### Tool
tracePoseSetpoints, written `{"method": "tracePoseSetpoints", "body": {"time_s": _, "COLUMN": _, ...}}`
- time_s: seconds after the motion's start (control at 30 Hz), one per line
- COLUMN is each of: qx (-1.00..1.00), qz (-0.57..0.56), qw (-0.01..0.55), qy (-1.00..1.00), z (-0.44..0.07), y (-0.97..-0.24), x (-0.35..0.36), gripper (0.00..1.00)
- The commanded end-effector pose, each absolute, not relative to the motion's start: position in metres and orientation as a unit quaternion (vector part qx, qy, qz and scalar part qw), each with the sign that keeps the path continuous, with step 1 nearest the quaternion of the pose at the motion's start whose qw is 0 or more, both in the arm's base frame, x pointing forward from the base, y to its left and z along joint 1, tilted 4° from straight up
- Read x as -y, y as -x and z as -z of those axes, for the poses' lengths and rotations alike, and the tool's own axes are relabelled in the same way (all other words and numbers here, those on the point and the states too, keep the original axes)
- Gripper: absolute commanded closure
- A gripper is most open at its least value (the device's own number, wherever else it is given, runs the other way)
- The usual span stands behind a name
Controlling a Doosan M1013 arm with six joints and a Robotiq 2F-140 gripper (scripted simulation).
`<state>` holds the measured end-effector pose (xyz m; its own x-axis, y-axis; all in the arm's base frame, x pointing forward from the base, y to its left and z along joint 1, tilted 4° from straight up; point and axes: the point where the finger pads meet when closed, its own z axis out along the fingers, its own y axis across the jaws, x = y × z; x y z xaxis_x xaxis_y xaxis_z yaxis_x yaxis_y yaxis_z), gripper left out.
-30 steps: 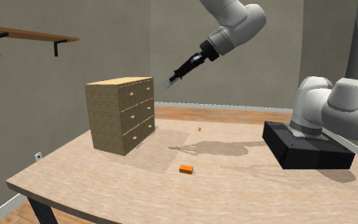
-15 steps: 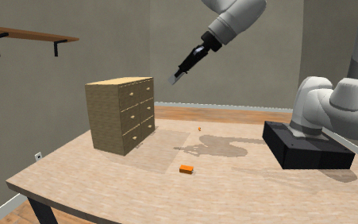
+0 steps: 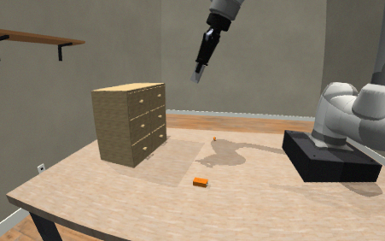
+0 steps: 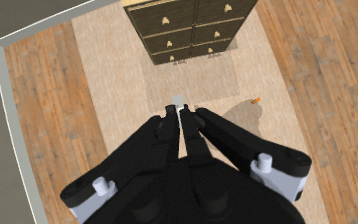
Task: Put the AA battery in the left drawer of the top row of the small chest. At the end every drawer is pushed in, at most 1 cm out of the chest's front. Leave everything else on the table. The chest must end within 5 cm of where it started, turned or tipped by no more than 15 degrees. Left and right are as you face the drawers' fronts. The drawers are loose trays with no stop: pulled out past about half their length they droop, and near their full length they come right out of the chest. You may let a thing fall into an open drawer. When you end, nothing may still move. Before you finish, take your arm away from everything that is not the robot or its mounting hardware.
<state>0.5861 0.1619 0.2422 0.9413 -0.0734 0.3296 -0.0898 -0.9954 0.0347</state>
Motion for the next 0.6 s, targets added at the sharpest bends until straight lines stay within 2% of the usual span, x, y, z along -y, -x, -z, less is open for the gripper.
{"method": "tracePoseSetpoints", "body": {"time_s": 0.0, "qx": 0.028, "qz": -0.03, "qw": 0.002, "qy": -0.999, "z": -0.25, "y": -0.582, "x": -0.153, "gripper": 1.0}}
{"method": "tracePoseSetpoints", "body": {"time_s": 0.57, "qx": 0.028, "qz": 0.031, "qw": 0.0, "qy": -0.999, "z": -0.26, "y": -0.572, "x": -0.154, "gripper": 1.0}}
